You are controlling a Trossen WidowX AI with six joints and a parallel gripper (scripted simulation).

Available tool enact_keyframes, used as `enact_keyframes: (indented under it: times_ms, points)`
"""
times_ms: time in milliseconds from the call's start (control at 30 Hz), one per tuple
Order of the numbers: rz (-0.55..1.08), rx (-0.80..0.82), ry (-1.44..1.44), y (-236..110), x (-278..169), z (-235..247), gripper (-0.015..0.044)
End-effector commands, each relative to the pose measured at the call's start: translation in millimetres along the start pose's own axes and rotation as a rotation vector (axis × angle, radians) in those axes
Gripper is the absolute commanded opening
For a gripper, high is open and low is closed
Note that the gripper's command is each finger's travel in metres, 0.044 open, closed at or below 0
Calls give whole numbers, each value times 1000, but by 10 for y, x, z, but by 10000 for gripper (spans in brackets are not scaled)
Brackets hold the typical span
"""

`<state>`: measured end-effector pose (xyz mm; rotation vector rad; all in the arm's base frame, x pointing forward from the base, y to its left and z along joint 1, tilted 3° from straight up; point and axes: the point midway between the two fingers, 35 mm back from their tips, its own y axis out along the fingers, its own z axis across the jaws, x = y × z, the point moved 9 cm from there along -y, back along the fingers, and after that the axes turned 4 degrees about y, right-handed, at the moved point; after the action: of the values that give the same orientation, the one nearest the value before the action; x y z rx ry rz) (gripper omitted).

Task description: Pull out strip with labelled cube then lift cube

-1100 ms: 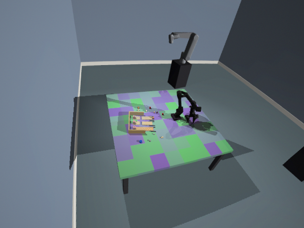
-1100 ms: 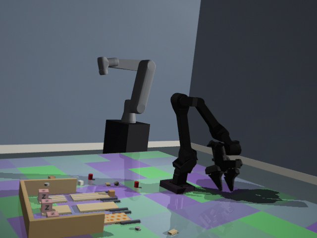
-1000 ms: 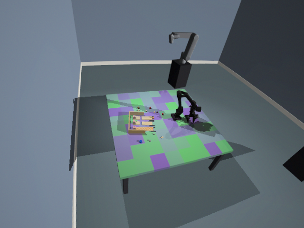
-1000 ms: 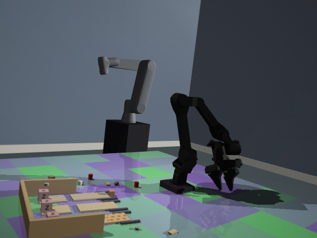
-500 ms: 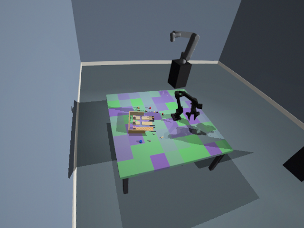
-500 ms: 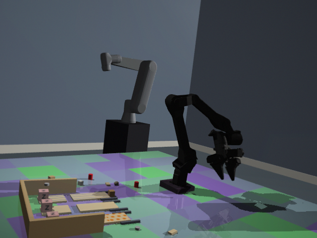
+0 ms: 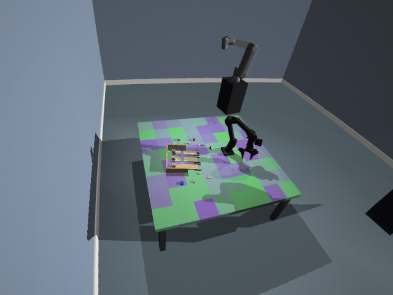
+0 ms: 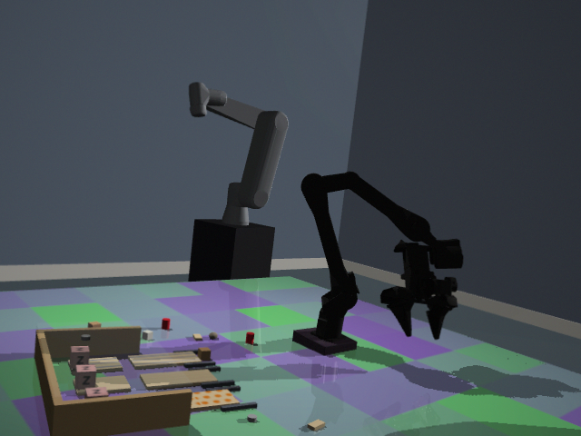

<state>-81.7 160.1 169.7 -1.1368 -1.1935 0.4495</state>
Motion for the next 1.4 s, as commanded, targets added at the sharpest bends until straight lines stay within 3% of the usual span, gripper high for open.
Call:
enact_keyframes:
  times_ms: [0,333,700,1033,1367]
  points:
    - [8,-19,128,117,290,-203,400]
    - [-54,-111,462,295,776,-919,400]
    - [-144,-235,726,298,965,-1871,400]
    - [-259,-433,885,22,773,-2785,400]
    - [-356,-656,967,-431,253,-3471,400]
